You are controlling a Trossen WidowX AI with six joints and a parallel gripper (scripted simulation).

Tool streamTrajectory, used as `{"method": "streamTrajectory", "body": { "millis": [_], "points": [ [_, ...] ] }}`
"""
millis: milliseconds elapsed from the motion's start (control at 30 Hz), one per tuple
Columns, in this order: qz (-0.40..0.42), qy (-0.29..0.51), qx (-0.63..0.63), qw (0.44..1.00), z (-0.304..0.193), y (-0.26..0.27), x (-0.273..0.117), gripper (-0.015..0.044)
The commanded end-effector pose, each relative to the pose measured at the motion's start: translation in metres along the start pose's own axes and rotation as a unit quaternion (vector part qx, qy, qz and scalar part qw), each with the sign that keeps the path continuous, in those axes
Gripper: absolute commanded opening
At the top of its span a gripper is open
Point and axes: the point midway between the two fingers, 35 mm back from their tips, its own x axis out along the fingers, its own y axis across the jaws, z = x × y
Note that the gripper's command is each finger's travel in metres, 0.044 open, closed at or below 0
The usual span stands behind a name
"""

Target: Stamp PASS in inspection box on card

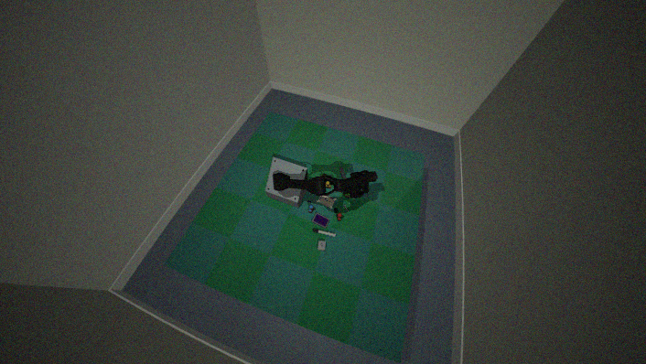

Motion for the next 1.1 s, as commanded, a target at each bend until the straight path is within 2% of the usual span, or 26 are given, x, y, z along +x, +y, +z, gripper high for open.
{"method": "streamTrajectory", "body": {
  "millis": [0,33,367,500,667,733,1067],
  "points": [
    [-0.001,-0.002,-0.004,1.000,-0.001,-0.001,0.006,0.0000],
    [-0.001,-0.002,-0.004,1.000,-0.001,-0.001,0.006,0.0000],
    [-0.001,0.000,0.000,1.000,0.000,0.000,0.003,0.0255],
    [0.000,0.000,-0.001,1.000,0.000,0.000,-0.008,0.0255],
    [0.000,0.001,-0.004,1.000,-0.001,-0.007,-0.090,0.0255],
    [-0.001,0.000,-0.005,1.000,-0.001,-0.012,-0.111,0.0255],
    [-0.001,0.000,-0.005,1.000,-0.001,-0.013,-0.114,0.0255]
  ]
}}
